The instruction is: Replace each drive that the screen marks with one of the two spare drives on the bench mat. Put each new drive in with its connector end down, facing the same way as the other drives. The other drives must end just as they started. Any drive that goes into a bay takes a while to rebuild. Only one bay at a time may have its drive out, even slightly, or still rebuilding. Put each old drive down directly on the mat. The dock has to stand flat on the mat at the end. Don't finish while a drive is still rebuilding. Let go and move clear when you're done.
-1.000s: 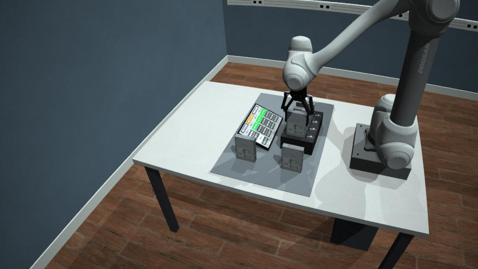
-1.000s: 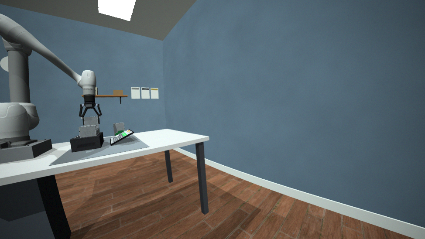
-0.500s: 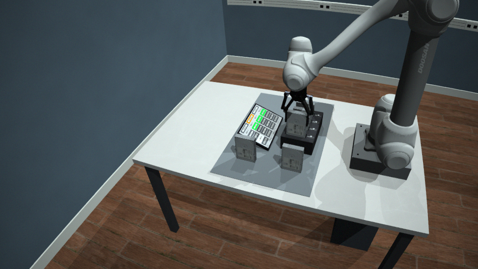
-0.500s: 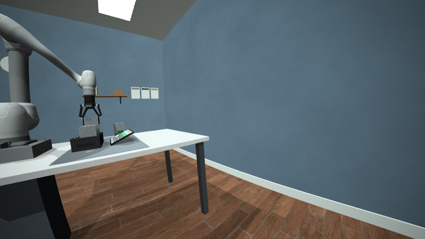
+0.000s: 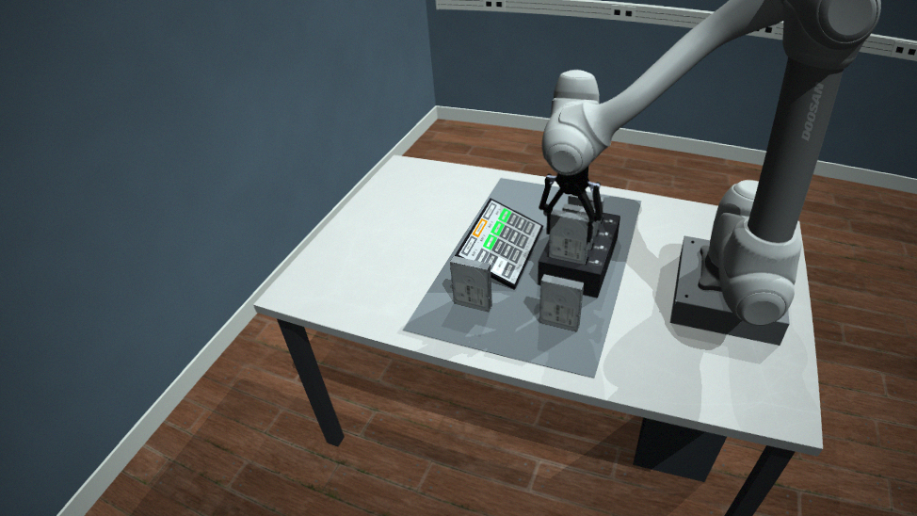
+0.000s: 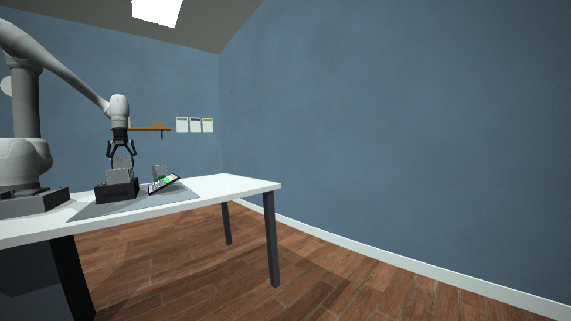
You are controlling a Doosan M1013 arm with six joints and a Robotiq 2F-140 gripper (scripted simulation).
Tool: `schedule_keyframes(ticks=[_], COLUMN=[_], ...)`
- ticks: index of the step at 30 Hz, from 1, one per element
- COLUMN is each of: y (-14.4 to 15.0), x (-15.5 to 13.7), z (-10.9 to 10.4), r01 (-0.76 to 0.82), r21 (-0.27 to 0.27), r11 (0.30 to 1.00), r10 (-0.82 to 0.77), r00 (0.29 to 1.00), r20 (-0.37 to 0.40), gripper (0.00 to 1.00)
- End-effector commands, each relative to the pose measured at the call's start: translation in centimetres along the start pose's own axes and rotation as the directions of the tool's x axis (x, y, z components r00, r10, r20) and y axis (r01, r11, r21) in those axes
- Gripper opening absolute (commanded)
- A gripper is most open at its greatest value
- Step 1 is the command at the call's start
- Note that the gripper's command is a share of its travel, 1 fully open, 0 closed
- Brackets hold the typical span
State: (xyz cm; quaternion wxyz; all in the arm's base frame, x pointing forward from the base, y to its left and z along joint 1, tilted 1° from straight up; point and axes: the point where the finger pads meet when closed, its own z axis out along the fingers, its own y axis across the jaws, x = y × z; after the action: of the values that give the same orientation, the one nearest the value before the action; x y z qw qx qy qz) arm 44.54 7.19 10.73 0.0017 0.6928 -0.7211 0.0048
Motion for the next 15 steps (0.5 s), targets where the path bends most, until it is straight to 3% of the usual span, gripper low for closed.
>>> schedule_keyframes(ticks=[1,15], y=[-0.04,-0.04], x=[-0.02,-0.02], z=[-0.05,0.12], r01=[0.0,0.0], r21=[0.001,0.001], r11=[1.0,1.0], r10=[0.0,0.0], r00=[1.0,1.0], r20=[0.001,0.001], gripper=[0.1,0.1])
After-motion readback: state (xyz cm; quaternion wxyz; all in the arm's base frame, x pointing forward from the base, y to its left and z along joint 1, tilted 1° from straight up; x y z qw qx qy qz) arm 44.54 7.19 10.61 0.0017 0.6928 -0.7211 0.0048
